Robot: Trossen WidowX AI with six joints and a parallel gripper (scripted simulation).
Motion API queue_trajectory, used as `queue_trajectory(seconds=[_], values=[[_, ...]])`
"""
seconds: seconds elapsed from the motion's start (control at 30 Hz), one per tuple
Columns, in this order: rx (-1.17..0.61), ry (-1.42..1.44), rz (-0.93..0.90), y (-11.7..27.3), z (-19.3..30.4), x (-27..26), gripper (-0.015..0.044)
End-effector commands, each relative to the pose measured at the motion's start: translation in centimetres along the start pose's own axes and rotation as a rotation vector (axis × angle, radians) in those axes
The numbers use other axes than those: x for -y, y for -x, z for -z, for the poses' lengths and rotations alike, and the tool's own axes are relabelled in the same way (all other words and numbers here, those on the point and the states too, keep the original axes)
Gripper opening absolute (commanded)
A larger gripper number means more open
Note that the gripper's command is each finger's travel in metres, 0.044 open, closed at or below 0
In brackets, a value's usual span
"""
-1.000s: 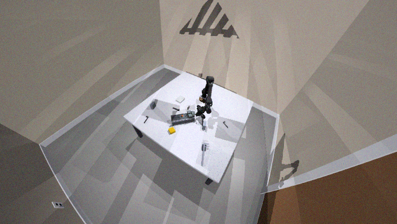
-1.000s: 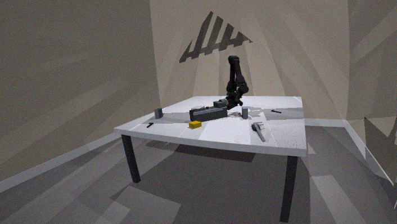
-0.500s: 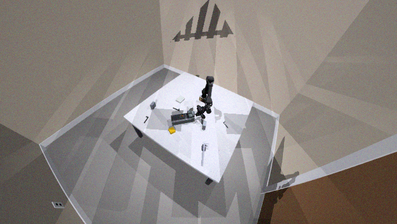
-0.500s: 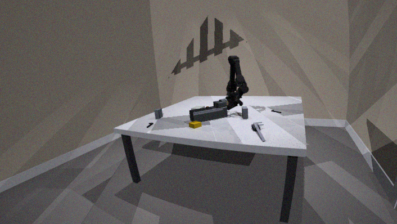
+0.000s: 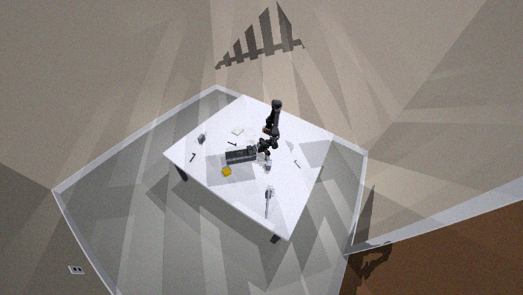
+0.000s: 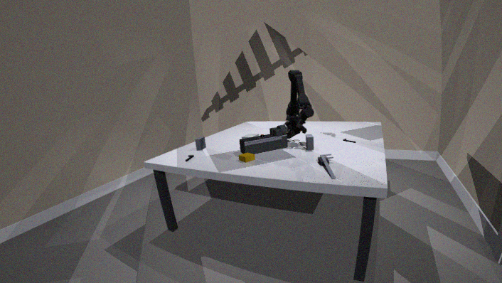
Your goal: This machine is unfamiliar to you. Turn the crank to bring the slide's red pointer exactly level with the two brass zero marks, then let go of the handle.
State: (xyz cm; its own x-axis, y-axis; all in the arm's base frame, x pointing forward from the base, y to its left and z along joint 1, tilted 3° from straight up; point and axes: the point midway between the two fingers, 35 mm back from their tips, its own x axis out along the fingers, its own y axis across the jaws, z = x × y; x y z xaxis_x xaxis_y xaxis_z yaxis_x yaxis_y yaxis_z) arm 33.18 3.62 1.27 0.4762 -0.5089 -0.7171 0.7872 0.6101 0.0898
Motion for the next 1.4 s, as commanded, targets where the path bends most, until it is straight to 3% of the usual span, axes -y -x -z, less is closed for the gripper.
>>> queue_trajectory(seconds=[0.0,1.37], values=[[0.003,0.006,0.006,0.2,-0.2,0.6,0.0000],[0.003,0.006,0.007,1.1,-1.1,1.5,0.0000]])
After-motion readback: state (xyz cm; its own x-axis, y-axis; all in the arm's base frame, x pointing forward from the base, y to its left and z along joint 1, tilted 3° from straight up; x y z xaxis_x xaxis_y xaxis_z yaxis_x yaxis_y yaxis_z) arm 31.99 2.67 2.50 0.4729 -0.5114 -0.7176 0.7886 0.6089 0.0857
